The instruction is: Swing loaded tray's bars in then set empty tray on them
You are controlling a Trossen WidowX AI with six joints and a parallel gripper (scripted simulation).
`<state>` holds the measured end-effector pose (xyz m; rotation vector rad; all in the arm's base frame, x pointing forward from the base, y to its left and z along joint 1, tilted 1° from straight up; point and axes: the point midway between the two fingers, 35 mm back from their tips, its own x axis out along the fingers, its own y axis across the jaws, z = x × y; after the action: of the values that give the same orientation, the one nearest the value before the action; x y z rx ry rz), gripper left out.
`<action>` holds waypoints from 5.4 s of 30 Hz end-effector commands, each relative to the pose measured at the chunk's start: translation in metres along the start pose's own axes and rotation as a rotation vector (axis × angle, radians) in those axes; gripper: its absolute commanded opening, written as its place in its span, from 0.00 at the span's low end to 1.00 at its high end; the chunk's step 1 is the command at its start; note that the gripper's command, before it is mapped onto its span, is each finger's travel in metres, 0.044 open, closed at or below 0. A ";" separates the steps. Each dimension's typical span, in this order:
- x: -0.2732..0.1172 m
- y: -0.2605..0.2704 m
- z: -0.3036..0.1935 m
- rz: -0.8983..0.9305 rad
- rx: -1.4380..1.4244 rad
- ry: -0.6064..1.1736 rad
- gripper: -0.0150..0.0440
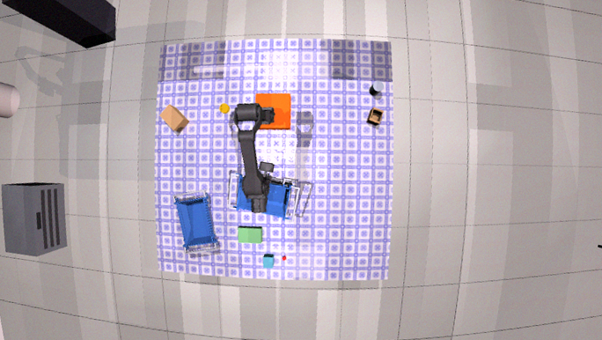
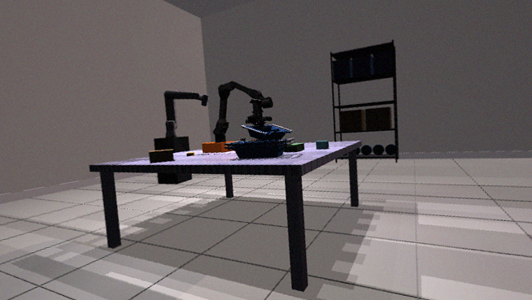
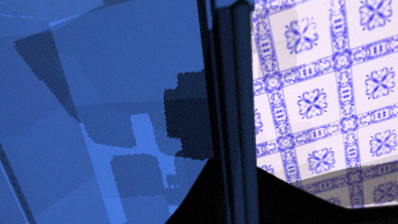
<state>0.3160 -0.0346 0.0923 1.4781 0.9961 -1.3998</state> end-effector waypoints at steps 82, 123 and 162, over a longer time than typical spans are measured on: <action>0.034 -0.015 0.000 -0.016 0.003 0.001 0.25; 0.034 -0.015 0.000 -0.016 0.003 0.001 0.48; -0.019 -0.007 -0.001 -0.013 0.002 0.000 1.00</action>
<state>0.3065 -0.0310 0.0911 1.4669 1.0162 -1.4245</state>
